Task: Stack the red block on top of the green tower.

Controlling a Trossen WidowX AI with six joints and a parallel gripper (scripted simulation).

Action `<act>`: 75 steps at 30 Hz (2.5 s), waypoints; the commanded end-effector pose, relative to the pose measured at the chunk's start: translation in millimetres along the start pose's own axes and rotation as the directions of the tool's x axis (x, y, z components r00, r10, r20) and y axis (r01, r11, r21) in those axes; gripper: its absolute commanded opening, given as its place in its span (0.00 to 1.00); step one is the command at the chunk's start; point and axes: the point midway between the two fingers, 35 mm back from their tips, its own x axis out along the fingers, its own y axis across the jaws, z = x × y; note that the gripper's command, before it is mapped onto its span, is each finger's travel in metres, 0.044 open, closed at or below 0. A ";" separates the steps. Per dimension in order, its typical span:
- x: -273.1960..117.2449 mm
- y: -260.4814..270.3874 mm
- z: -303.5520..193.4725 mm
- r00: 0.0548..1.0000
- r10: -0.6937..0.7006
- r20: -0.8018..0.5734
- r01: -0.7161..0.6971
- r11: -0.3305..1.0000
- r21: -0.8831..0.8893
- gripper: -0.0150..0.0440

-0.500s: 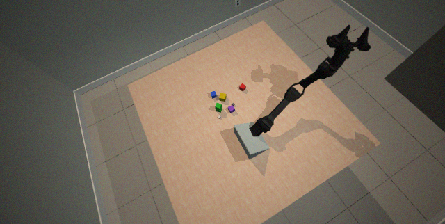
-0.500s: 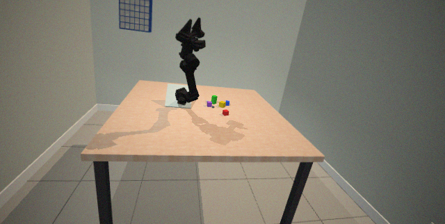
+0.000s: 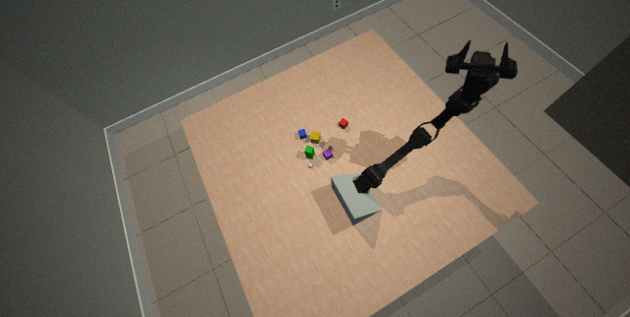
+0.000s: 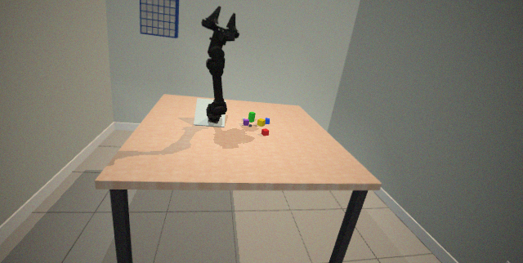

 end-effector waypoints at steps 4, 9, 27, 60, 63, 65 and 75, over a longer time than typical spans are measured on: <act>20.8 -74.4 -46.8 0.970 -0.237 -0.057 0.215 0.941 -0.262 1.00; 26.5 -138.1 -63.2 0.907 -0.418 -0.054 0.358 0.833 -0.422 1.00; -45.2 -384.7 -34.8 0.345 -0.927 0.149 0.592 0.091 -0.801 1.00; -444.3 -496.0 115.5 -0.963 -0.213 0.165 -0.078 -0.366 -0.927 1.00; -451.6 -492.7 116.6 -0.971 -0.182 0.153 -0.081 -0.352 -0.933 1.00; -451.6 -492.7 116.6 -0.971 -0.182 0.153 -0.081 -0.352 -0.933 1.00; -490.3 -500.8 123.5 -0.971 -0.182 0.154 -0.082 -0.353 -0.932 1.00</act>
